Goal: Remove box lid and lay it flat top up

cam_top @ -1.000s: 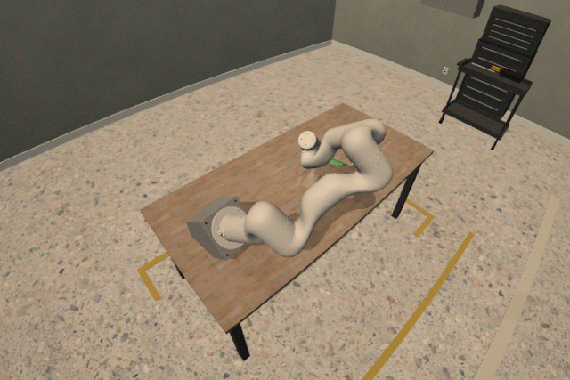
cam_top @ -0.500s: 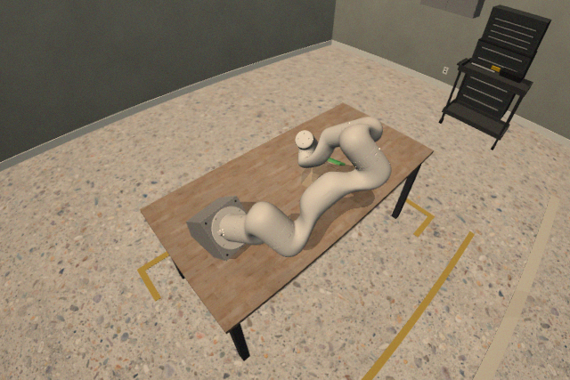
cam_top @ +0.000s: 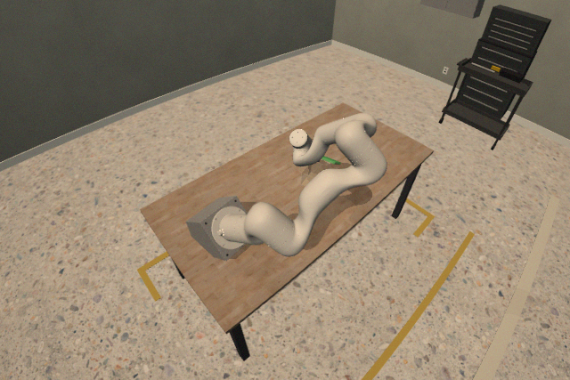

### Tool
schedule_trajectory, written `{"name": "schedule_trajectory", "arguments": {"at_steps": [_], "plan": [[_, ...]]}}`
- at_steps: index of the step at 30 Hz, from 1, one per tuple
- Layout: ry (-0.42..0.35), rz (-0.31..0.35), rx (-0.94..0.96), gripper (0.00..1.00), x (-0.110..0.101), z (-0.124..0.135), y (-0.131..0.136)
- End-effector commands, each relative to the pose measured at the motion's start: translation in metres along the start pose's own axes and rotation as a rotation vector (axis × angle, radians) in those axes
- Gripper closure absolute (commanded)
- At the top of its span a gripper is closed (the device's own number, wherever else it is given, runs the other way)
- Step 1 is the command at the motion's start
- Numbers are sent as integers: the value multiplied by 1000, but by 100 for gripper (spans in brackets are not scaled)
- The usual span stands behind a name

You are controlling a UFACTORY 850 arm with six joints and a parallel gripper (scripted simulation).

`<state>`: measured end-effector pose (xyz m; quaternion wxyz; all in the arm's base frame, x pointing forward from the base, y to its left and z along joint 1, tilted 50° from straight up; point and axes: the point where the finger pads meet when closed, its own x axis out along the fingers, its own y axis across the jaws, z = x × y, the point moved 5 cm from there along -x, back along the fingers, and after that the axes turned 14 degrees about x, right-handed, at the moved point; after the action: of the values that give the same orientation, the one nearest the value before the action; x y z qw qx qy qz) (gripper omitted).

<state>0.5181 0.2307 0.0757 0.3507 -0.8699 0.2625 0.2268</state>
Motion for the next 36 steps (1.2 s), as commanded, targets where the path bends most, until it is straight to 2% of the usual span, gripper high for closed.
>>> {"name": "schedule_trajectory", "arguments": {"at_steps": [1,20,36], "plan": [[0,-2,1,100,-2,14,4],[0,-2,1,100,-7,61,23],[0,-2,1,100,-13,112,43]]}}
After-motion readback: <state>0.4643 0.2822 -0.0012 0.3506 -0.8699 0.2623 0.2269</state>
